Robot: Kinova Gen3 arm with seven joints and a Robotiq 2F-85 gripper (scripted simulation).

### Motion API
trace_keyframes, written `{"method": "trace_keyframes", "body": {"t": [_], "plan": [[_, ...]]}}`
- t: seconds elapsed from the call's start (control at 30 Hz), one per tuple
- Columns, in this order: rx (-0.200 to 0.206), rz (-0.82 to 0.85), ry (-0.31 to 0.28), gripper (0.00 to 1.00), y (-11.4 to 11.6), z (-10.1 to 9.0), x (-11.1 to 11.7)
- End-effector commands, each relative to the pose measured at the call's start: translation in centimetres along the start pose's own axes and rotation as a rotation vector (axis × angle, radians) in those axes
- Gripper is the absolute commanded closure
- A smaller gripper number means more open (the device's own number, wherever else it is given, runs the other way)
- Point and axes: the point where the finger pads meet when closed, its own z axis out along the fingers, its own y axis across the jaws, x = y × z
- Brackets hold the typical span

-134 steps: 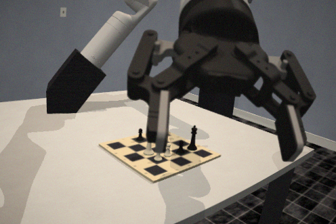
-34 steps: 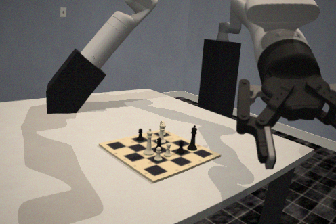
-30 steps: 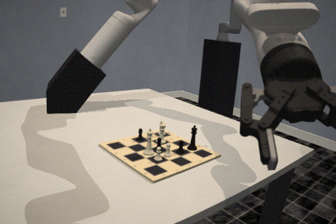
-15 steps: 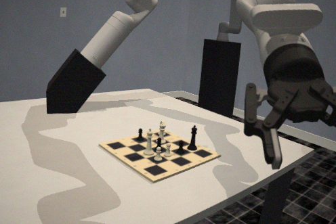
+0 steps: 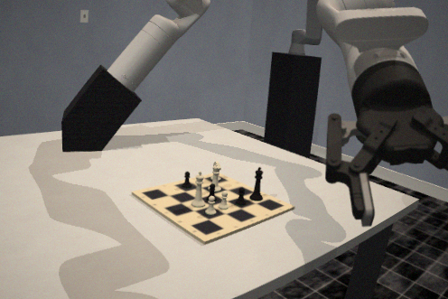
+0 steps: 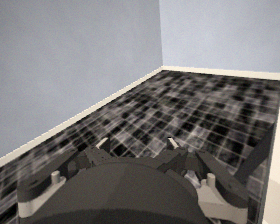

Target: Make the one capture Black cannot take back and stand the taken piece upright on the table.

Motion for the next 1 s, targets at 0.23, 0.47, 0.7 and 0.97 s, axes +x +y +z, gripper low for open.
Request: {"method": "trace_keyframes", "body": {"t": [0.23,0.47,0.7,0.97], "plan": [[0.000,0.000,-0.009,0.00,-1.1,-0.5,-1.1],[0.000,0.000,-0.009,0.00,-1.1,-0.5,-1.1],[0.000,0.000,-0.009,0.00,-1.1,-0.5,-1.1],[-0.011,0.030,-0.010,0.00,-1.8,-1.2,-2.5]]}}
